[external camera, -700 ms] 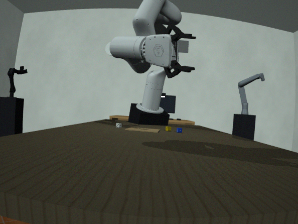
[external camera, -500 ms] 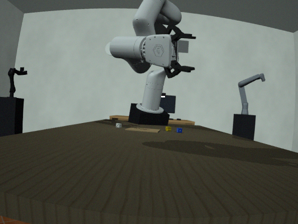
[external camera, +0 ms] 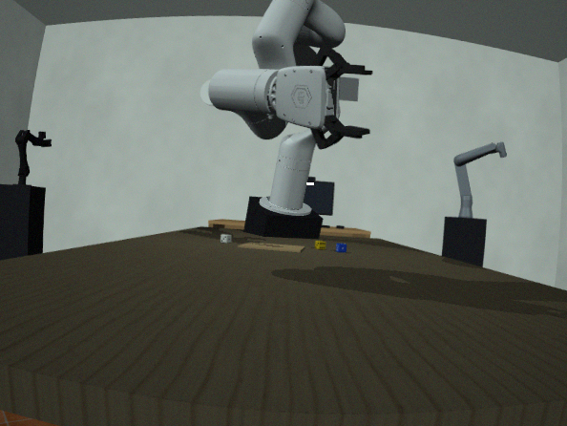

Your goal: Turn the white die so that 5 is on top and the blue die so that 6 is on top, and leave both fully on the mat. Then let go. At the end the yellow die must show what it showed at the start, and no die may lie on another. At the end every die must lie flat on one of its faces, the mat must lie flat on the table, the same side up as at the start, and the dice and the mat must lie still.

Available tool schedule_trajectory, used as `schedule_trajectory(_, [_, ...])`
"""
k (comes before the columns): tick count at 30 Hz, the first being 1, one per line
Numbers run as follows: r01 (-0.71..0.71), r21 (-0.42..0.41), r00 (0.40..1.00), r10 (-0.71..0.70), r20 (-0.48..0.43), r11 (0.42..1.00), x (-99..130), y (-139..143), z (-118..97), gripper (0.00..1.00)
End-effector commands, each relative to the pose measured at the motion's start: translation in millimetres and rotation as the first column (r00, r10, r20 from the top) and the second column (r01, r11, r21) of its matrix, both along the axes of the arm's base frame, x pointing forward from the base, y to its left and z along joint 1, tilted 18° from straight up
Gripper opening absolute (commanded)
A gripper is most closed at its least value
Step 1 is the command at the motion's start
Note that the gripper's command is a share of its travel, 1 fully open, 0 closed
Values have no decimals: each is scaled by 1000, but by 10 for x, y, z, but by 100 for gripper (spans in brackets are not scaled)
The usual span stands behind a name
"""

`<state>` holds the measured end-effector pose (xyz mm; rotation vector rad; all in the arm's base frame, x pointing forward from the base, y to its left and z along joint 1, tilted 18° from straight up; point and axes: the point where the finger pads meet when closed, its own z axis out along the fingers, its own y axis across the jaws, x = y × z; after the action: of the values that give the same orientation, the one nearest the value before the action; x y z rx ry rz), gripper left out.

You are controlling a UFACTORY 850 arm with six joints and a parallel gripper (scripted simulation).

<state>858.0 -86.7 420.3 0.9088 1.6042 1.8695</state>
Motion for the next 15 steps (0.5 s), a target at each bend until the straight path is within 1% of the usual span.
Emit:
schedule_trajectory(1, [8,-93,999,-12,-47,996,-161,-84,-200,100])
schedule_trajectory(2, [8,-153,997,-20,-78,988,-278,-138,-339,100])
schedule_trajectory(5, [2,-227,993,-29,-114,974,-439,-209,-513,100])
schedule_trajectory(11, [-34,-399,980,-49,-194,916,-891,-388,-920,100])
schedule_trajectory(14, [-36,-406,979,-49,-197,913,-912,-396,-937,100])
schedule_trajectory(15, [-69,-494,970,-58,-238,867,-1200,-500,-1152,100])
